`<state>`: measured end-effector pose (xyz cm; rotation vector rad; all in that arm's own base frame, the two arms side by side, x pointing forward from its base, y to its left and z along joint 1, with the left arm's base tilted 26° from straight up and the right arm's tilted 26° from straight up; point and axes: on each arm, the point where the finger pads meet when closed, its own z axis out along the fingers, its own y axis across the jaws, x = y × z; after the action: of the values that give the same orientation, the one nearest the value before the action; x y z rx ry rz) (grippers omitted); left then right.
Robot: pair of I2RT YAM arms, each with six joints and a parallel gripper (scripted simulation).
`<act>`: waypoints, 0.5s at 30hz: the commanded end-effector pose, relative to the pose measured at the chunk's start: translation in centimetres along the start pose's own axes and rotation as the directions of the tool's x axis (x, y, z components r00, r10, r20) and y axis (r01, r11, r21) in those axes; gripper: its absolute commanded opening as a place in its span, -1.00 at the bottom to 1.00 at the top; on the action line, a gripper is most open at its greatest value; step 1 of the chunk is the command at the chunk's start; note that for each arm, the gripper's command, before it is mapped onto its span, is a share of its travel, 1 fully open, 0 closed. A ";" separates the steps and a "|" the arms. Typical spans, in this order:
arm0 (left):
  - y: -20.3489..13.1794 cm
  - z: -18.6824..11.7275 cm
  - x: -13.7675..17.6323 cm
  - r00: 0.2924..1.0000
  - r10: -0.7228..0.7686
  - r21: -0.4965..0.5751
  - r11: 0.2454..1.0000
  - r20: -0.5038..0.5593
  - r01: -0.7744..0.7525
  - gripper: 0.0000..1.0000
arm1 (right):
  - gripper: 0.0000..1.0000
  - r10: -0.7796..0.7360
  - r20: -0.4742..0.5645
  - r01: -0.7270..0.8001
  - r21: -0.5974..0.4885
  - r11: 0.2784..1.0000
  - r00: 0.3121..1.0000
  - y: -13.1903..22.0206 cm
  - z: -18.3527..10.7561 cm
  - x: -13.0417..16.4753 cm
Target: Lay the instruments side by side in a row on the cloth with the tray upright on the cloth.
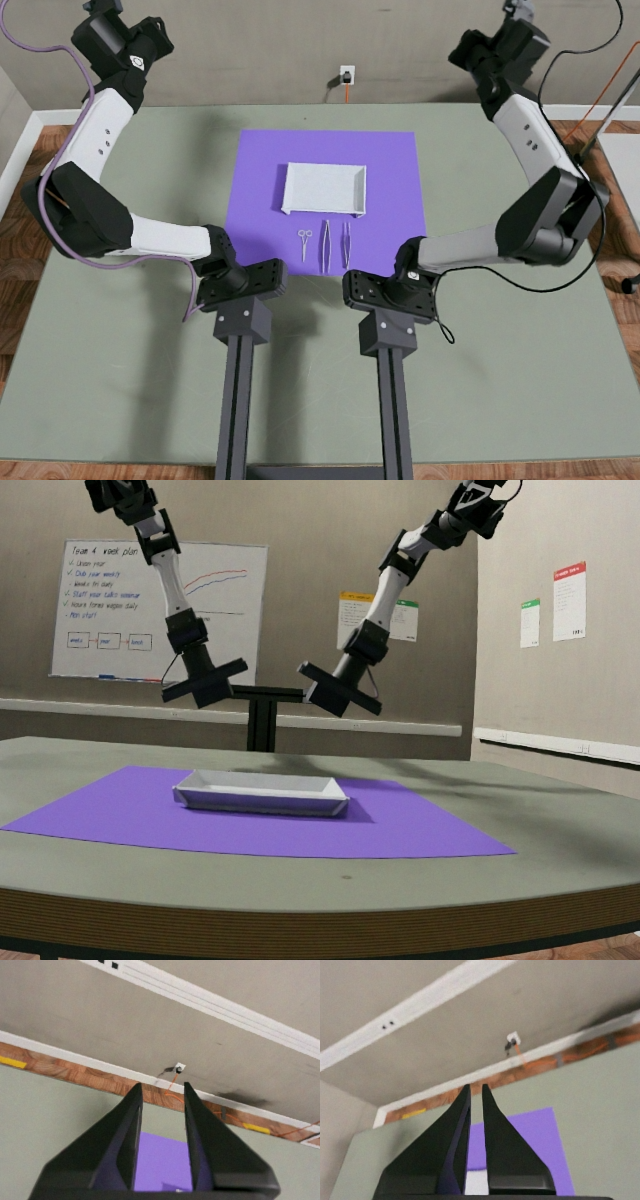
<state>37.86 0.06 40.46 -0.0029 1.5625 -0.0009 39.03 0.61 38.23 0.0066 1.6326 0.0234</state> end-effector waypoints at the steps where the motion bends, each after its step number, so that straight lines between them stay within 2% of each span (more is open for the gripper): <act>1: -0.2 0.1 0.6 1.000 0.006 -0.002 1.000 -0.029 -0.006 -0.36 | -0.80 -0.041 0.094 0.041 -0.003 0.999 0.995 -0.5 -1.4 -2.2; 3: -0.2 0.1 0.6 1.000 0.006 -0.002 1.000 -0.029 -0.006 -0.36 | -0.80 -0.040 0.087 0.040 0.002 0.999 0.995 -0.7 -1.4 -2.0; 5: -0.2 0.1 0.6 1.000 0.006 -0.002 1.000 -0.029 -0.006 -0.36 | -0.80 -0.032 0.012 0.032 -0.002 0.999 0.999 -0.6 -0.6 0.1; 6: -0.2 0.1 0.6 1.000 0.006 -0.002 1.000 -0.029 -0.006 -0.36 | -0.80 -0.013 0.058 0.013 0.004 1.000 0.998 -0.8 -0.7 -1.1; 7: -0.7 0.5 2.9 0.996 0.014 0.015 1.000 -0.090 -0.013 -0.36 | -0.80 -0.030 0.170 0.030 0.003 1.000 0.985 0.1 -2.6 -5.6; 9: -0.7 0.5 2.9 0.996 0.014 0.015 1.000 -0.090 -0.013 -0.36 | -0.80 -0.030 0.170 0.030 0.003 1.000 0.985 0.1 -2.6 -5.6; 10: 0.1 -0.4 -0.4 1.000 0.014 -0.007 1.000 -0.006 -0.014 -0.36 | -0.80 -0.029 0.110 0.027 0.021 0.999 0.994 -0.6 -1.4 -3.5; 11: 0.5 -1.1 -3.1 0.997 0.012 -0.019 1.000 0.083 -0.010 -0.36 | -0.80 -0.026 0.103 0.022 0.034 0.999 0.994 -1.2 -1.2 -3.4; 12: 0.4 0.1 -0.7 1.000 -0.001 -0.016 1.000 0.004 0.002 -0.36 | -0.80 -0.017 0.102 0.017 -0.005 1.000 0.995 -0.3 -1.1 -3.3; 15: 0.0 0.4 0.8 1.000 -0.002 -0.001 1.000 -0.024 0.002 -0.36 | -0.80 -0.021 0.115 0.022 -0.002 1.000 0.993 -0.1 -1.7 -4.0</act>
<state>37.88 0.02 40.18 0.0002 1.5725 0.0010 37.88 -0.03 40.28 0.0008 1.5672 0.0020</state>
